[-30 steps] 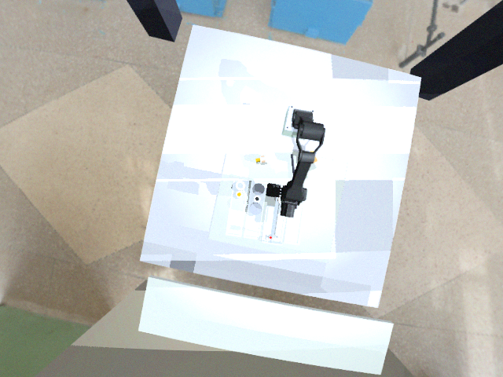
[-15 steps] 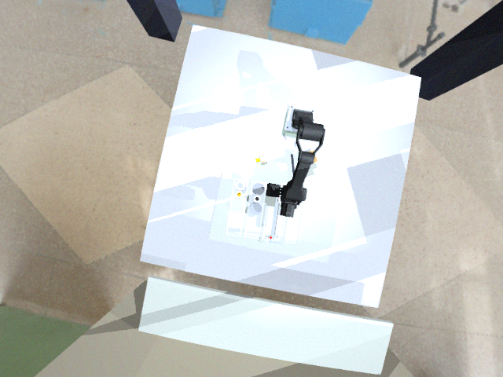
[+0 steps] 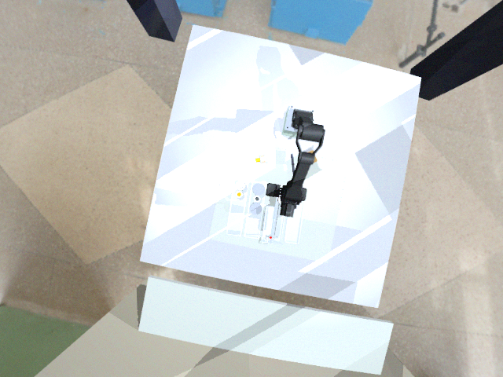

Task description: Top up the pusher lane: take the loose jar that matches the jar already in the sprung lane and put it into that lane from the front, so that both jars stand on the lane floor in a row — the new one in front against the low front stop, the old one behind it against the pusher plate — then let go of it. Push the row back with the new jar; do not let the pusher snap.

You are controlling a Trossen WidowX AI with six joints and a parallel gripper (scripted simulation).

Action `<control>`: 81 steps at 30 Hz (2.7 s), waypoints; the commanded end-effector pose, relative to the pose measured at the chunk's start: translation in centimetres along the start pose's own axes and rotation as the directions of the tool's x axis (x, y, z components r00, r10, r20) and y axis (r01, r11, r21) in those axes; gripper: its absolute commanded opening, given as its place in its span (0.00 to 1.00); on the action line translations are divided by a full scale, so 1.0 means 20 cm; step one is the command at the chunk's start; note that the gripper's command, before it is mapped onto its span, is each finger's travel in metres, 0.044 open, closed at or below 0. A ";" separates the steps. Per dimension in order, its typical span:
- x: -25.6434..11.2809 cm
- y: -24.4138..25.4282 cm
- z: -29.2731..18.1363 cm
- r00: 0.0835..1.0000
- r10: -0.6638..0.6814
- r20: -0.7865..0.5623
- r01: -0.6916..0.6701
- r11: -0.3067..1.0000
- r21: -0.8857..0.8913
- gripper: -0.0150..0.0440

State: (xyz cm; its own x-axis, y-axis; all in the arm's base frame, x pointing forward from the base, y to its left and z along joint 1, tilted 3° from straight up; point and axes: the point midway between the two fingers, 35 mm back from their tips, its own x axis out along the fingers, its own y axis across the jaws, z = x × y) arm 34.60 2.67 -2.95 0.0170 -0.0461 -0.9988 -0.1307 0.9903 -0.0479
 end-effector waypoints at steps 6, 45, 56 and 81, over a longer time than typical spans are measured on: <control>0.01 0.00 0.02 1.000 -0.002 0.017 0.002 1.000 0.002 0.25; 0.02 0.00 -0.01 1.000 -0.002 0.016 0.002 1.000 0.002 0.25; 0.02 0.00 -0.02 1.000 -0.002 0.016 0.002 1.000 0.002 0.25; 0.02 0.00 -0.04 1.000 -0.002 0.016 0.002 1.000 0.002 0.39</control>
State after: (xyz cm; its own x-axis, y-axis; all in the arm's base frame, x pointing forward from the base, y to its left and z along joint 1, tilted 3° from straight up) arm 33.72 2.54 -3.37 0.0333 -0.0449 -0.9984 -0.1289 0.9905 -0.0488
